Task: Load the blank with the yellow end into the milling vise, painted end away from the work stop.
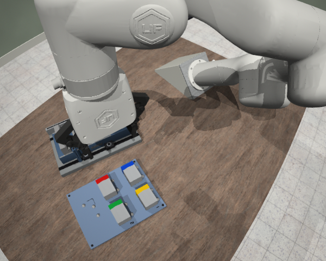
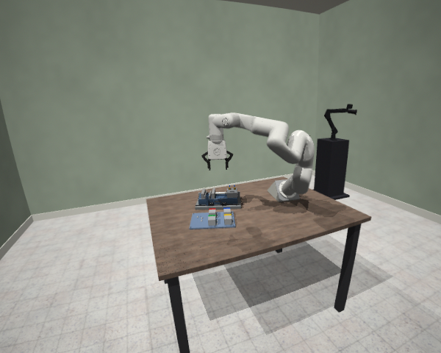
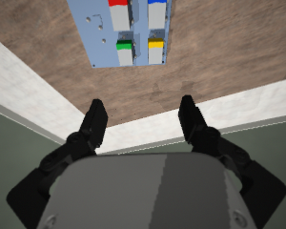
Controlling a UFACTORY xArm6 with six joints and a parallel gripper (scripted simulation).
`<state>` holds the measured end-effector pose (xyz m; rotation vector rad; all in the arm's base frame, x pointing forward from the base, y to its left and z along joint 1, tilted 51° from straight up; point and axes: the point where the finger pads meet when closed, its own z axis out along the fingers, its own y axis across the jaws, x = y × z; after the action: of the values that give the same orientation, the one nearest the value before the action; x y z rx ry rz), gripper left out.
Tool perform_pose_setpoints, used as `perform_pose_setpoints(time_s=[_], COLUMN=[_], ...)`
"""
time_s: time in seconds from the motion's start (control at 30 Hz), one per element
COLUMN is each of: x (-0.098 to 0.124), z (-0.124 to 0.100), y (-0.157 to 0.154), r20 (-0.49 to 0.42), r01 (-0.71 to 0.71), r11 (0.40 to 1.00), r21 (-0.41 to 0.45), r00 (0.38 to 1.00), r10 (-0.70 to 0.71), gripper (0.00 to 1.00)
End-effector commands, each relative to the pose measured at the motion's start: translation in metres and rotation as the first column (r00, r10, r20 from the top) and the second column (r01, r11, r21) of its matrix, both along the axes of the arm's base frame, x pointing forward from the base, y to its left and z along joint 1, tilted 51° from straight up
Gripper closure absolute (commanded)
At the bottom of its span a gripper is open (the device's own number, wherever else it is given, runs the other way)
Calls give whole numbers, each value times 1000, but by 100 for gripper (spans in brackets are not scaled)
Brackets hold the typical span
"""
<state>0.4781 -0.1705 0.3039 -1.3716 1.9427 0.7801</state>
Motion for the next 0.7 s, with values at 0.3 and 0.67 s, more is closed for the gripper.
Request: perform_pose_setpoints(time_s=[0.3,0.67], x=[2,2], z=[-1,-1], y=[-2,-3], r20=[2,2], r01=[2,2], r11=[1000,1000], r21=[-2,-2], r00=[1000,1000], r10=[-2,-2], gripper=[0,0])
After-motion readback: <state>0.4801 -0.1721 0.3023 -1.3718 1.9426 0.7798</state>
